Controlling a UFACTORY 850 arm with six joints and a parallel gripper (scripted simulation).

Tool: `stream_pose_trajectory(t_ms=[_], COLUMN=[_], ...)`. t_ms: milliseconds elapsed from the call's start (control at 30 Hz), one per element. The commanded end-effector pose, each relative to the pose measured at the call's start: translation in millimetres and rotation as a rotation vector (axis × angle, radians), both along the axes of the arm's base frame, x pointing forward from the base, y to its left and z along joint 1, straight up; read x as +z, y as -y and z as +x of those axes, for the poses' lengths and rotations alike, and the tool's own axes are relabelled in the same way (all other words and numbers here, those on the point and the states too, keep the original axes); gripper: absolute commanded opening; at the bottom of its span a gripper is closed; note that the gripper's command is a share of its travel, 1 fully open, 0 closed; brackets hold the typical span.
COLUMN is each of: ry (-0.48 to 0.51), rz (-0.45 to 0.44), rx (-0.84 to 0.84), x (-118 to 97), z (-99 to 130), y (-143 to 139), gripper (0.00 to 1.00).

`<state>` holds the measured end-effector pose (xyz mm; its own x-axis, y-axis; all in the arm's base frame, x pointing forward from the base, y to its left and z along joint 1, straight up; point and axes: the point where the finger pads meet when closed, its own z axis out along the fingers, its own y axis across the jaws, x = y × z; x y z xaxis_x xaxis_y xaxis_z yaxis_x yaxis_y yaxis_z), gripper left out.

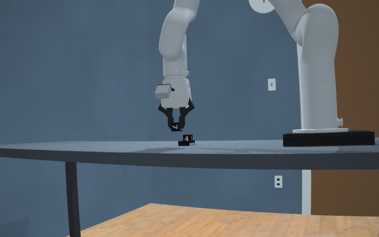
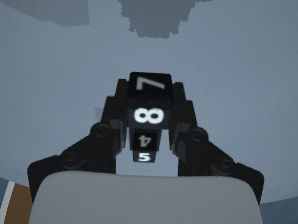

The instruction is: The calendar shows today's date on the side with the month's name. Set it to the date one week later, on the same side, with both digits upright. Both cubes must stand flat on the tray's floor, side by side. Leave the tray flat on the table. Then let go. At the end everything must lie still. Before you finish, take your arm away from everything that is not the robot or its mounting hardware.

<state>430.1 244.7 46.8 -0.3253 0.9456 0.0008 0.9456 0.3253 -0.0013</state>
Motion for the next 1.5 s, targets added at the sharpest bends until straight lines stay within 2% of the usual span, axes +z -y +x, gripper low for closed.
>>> stream_pose_trajectory(t_ms=[0, 467, 567, 633, 700, 767, 833, 1467], ry=[0.001, 0.001, 0.001, 0.001, 0.001, 0.001, 0.001, 0.001], rz=[0.000, 0.000, 0.000, 0.000, 0.000, 0.000, 0.000, 0.000], rx=[0.000, 0.000, 0.002, 0.002, 0.005, 0.005, 0.006, 0.006], x=[39, 46, 50, 50, 54, 54, 56, 53], z=[0, 1, 14, 14, 25, 25, 30, 30], y=[0, 1, 33, 33, 67, 67, 84, 85], gripper=[0.27, 0.27, 0.27, 0.27, 0.27, 0.27, 0.27, 0.27])
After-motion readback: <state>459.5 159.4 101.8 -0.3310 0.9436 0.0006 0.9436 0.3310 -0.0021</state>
